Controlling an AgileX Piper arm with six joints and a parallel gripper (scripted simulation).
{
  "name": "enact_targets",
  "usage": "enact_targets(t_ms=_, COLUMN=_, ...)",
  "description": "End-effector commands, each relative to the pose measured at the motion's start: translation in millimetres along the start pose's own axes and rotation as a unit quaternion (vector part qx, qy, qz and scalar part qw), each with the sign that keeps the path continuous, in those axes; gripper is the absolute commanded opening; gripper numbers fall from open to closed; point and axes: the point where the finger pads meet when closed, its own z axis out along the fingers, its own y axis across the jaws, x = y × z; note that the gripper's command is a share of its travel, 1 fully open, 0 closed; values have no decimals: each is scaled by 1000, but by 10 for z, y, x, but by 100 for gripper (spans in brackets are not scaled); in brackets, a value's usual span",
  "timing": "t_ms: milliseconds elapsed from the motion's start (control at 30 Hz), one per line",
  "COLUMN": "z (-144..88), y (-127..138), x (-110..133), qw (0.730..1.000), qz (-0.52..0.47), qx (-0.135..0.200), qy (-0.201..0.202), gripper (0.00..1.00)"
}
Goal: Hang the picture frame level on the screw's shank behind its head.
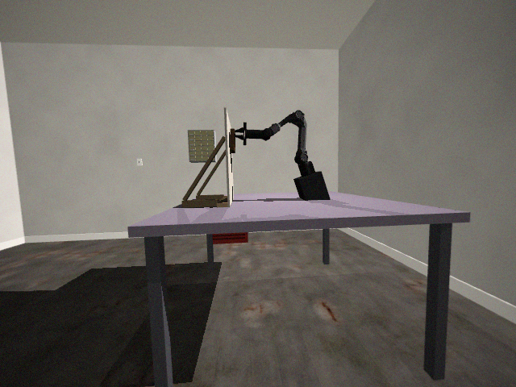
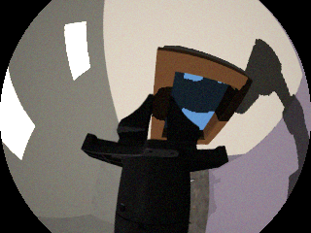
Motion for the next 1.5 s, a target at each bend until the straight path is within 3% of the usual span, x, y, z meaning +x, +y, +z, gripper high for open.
enact_targets(t_ms=0, z=3, y=34, x=-6, qw=1000, qz=-1, qx=-6, qy=-1, gripper=0)
enact_targets(t_ms=1467, z=2, y=-14, x=-9, qw=1000, qz=-1, qx=-5, qy=-1, gripper=0)
